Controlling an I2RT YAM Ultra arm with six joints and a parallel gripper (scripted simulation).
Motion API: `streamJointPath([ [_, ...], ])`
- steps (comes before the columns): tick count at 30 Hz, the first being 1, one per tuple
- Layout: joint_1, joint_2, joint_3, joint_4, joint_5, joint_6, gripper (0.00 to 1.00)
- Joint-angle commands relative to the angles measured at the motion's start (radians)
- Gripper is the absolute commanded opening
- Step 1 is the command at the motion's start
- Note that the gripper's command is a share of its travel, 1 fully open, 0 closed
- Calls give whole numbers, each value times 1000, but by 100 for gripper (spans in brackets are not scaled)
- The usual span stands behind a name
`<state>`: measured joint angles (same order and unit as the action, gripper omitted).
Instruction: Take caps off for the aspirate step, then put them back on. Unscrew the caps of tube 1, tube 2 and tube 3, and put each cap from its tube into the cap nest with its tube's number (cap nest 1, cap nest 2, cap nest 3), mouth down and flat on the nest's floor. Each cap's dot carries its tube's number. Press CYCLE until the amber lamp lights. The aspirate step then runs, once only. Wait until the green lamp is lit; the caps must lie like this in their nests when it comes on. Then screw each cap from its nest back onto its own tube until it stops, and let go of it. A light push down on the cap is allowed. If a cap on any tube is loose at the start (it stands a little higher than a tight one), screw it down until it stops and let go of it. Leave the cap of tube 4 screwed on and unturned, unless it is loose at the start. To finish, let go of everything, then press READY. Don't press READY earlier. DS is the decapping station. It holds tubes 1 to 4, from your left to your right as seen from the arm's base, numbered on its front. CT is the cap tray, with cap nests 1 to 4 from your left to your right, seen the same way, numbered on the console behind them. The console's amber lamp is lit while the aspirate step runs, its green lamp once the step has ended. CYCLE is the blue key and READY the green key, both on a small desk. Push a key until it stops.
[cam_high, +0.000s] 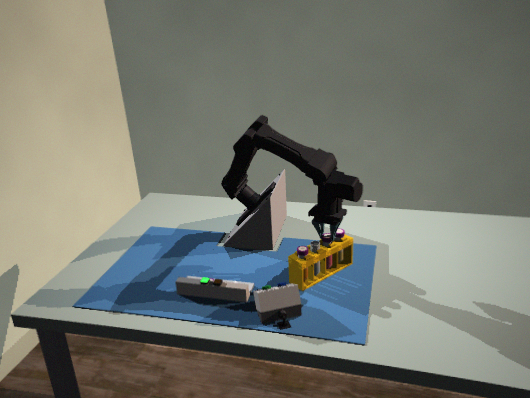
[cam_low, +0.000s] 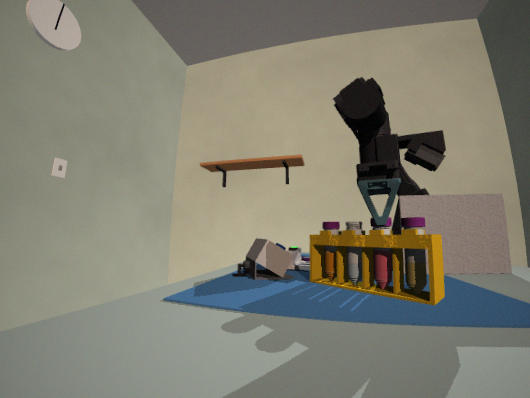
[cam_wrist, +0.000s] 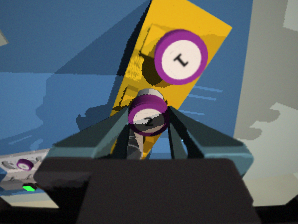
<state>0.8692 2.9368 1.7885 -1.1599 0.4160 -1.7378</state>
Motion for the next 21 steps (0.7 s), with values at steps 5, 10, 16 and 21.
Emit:
streamJointPath([
  [5, 5, -14, 4, 0, -3, -6, 0],
  [10, 4, -14, 3, 1, -2, 144, 0],
  [16, 4, -14, 3, 1, -2, 344, 0],
  [21, 4, -14, 2, 2, -2, 594, 0],
])
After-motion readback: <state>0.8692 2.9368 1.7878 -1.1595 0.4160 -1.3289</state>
